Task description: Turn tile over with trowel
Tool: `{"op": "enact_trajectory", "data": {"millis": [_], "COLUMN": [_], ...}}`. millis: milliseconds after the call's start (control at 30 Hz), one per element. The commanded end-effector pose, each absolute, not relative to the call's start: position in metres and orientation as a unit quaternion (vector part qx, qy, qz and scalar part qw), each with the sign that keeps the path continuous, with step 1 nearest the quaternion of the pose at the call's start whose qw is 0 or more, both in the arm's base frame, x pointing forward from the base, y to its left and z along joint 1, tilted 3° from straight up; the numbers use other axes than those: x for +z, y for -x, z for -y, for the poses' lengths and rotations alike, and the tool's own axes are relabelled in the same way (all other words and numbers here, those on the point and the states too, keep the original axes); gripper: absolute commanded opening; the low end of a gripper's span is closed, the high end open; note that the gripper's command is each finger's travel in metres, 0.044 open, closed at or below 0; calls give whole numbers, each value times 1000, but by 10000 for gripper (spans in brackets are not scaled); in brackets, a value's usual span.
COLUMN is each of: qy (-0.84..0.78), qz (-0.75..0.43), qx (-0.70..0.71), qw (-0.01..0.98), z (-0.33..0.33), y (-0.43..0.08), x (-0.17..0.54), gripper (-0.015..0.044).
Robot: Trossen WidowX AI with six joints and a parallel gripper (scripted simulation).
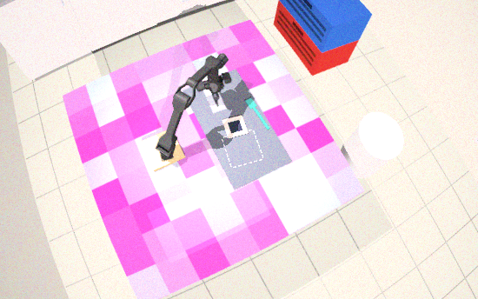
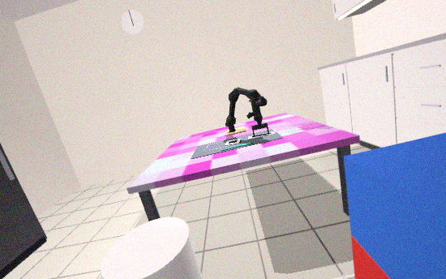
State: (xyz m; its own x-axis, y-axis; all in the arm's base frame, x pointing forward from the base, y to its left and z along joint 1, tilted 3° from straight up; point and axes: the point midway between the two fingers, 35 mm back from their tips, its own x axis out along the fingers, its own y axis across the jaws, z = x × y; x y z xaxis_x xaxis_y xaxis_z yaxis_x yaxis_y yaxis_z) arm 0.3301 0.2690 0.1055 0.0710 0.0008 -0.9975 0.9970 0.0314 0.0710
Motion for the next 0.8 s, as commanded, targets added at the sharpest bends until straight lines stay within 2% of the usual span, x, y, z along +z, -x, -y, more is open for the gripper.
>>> {"op": "enact_trajectory", "data": {"millis": [0, 67, 233, 267, 767], "qy": [-520, -520, -520, -520, -520], "qz": [-479, -479, -479, -479, -479], "qx": [-488, -488, -488, -488, -488], "qw": [512, 512, 512, 512, 512], "z": [-268, -268, -268, -268, -268], "y": [-330, -330, -330, -330, -330], "x": [104, 104, 104, 104, 104], "gripper": [130, 130, 261, 270, 270]}}
